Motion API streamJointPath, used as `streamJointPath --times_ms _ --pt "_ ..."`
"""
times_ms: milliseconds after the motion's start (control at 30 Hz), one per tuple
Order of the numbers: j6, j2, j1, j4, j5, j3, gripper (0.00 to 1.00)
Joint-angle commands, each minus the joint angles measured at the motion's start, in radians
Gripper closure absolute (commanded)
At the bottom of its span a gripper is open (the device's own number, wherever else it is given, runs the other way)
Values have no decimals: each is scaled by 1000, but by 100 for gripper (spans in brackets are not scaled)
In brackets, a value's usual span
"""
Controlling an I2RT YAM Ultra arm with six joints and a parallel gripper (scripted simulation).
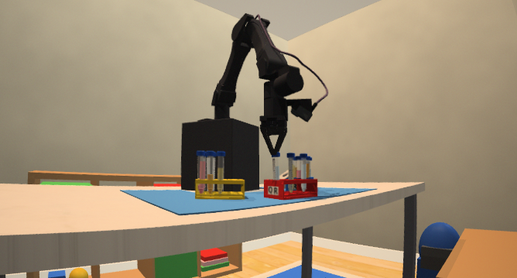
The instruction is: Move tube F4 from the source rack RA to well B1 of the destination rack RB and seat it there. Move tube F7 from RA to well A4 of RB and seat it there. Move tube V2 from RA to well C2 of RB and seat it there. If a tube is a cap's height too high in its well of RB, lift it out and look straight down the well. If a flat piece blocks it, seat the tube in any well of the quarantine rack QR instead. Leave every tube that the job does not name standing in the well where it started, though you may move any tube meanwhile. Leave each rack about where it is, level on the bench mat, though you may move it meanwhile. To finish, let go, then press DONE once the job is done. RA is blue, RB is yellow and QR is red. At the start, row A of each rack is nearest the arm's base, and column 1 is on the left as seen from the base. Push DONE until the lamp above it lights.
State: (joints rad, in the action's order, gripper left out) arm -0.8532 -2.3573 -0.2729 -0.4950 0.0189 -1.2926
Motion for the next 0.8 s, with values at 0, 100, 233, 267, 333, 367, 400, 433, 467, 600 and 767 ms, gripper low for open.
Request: streamJointPath --times_ms 0,100,233,267,333,367,400,433,467,600,767 --pt "-5 51 -2 -35 -7 7 70" --pt "-3 74 0 -56 -7 21 70" --pt "0 109 5 -82 -7 28 70" --pt "2 117 7 -89 -7 26 70" --pt "4 133 10 -103 -7 29 70" --pt "4 133 10 -103 -7 29 70" --pt "4 133 10 -103 -7 29 70" --pt "6 142 12 -111 -7 27 70" --pt "7 149 13 -118 -7 31 70" --pt "11 178 15 -148 -7 7 70" --pt "14 210 18 -190 -7 -21 70"
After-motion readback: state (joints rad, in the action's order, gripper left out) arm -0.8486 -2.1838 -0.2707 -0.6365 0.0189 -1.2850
